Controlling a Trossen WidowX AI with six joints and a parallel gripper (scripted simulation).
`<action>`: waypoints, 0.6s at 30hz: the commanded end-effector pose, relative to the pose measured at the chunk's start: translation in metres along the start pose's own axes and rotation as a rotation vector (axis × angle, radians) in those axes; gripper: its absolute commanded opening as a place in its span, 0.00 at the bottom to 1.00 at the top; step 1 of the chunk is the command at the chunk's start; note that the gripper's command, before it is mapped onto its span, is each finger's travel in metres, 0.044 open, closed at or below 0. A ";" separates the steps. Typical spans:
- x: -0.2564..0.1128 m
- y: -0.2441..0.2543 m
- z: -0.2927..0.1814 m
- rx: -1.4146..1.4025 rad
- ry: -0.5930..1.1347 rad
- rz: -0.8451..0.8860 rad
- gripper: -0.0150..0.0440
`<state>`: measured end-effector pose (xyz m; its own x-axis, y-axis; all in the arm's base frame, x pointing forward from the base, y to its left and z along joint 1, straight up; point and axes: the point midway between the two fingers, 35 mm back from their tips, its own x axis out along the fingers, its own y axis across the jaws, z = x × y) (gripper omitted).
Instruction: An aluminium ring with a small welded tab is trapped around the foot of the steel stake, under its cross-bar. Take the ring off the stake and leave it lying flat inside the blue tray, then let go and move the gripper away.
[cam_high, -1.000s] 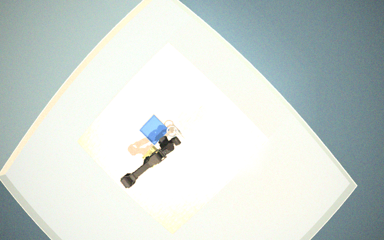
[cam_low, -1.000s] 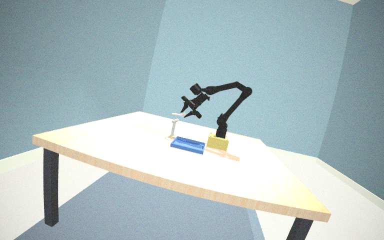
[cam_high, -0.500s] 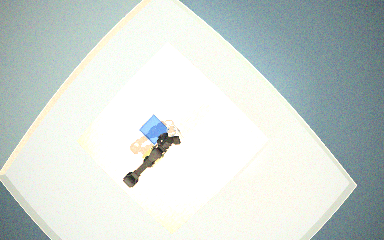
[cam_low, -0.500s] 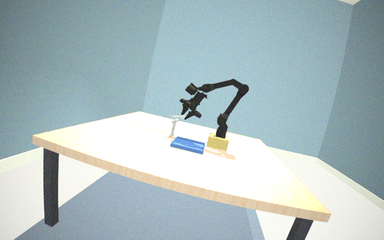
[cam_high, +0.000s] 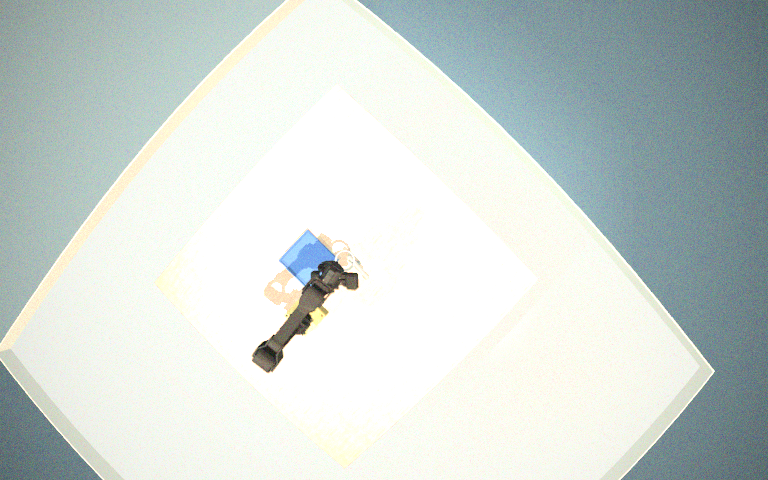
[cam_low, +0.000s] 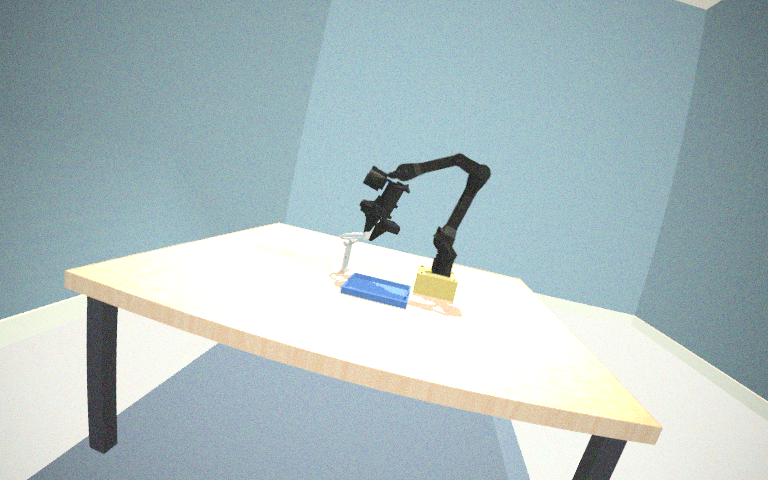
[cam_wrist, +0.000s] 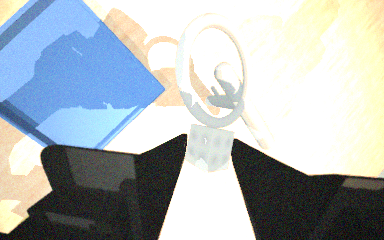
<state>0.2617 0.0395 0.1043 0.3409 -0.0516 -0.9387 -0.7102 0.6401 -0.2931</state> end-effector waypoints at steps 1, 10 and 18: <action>0.001 0.004 0.000 0.046 0.047 0.004 0.25; 0.000 0.011 0.002 0.172 0.151 -0.015 0.25; -0.003 0.017 0.005 0.276 0.235 -0.059 0.25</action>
<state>0.2565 0.0544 0.1075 0.2405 -0.2165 -0.9462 -0.5096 0.8015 -0.3128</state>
